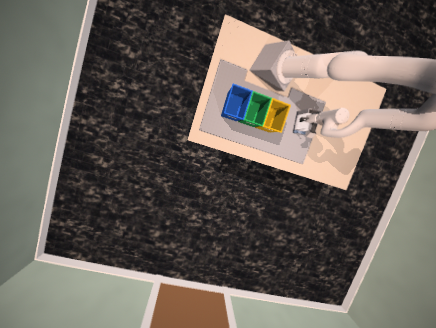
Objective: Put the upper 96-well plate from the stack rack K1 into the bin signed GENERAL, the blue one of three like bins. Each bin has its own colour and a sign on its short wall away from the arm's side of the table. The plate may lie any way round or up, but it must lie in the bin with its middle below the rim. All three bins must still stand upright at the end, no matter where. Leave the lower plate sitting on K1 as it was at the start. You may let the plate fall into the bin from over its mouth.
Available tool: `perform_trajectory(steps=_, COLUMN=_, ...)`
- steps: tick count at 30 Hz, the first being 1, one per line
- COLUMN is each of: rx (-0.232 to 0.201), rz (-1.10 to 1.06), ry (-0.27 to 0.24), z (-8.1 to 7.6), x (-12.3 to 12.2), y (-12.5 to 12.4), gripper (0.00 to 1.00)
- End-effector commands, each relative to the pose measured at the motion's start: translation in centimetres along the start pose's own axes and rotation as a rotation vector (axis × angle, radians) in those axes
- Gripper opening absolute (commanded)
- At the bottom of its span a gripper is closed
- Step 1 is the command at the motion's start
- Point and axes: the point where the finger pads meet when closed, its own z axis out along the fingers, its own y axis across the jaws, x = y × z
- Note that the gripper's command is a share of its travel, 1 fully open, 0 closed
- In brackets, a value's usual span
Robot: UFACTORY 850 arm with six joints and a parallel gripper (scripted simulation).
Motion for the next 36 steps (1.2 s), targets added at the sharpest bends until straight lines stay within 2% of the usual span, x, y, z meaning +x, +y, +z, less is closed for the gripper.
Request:
perform_trajectory(steps=1, rx=0.0, rz=0.0, ry=0.001, z=0.1, x=0.0, y=0.0, gripper=1.0)
perform_trajectory(steps=36, rx=0.0, rz=0.0, ry=0.001, z=2.0, x=0.0, y=0.0, gripper=1.0)
